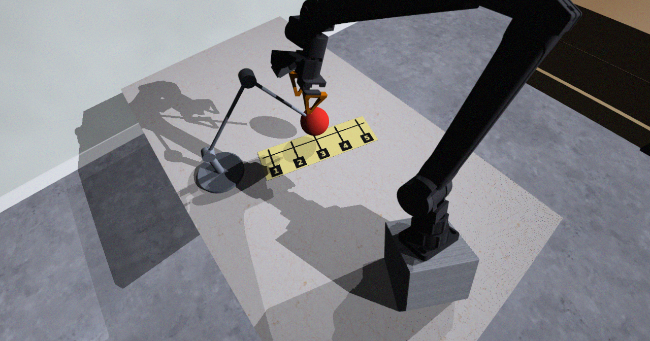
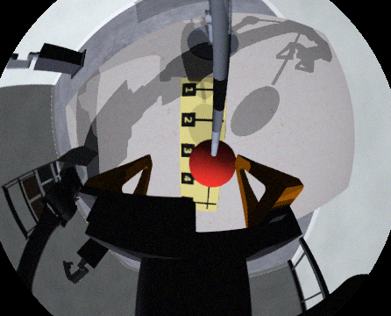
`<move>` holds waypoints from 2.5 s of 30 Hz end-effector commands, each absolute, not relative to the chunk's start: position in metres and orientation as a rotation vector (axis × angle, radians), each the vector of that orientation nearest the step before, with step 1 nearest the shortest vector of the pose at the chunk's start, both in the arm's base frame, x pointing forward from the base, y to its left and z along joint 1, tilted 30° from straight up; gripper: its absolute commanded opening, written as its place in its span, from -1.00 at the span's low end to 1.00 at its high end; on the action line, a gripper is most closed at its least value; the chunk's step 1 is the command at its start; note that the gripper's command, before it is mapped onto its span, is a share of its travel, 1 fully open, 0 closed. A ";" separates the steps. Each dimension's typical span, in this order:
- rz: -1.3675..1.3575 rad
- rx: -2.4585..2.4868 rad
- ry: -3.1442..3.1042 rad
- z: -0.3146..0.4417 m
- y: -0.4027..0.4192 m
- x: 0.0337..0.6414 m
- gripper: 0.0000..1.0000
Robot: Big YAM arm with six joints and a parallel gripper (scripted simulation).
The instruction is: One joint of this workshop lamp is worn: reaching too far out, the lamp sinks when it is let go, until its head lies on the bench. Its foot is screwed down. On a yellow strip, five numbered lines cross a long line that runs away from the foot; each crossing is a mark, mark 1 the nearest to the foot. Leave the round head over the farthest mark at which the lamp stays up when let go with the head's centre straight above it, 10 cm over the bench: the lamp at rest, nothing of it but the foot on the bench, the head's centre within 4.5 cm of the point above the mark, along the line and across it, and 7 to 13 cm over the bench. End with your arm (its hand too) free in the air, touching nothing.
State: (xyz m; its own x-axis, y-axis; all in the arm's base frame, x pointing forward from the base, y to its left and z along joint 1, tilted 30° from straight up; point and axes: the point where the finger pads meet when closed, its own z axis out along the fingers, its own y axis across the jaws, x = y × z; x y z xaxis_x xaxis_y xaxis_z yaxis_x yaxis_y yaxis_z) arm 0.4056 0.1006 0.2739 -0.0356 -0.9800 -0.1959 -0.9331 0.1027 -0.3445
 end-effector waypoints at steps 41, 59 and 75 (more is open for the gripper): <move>-0.113 -1.915 2.074 0.340 0.085 0.375 1.00; -0.097 -1.927 2.091 0.337 0.085 0.366 1.00; -0.091 -1.931 2.097 0.332 0.086 0.362 1.00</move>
State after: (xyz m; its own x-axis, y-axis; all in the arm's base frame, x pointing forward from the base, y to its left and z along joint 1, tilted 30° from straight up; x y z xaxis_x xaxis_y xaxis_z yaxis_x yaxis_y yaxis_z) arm 0.3619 0.0856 0.3267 -0.0641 -0.9843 -0.1642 -0.9687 0.1009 -0.2268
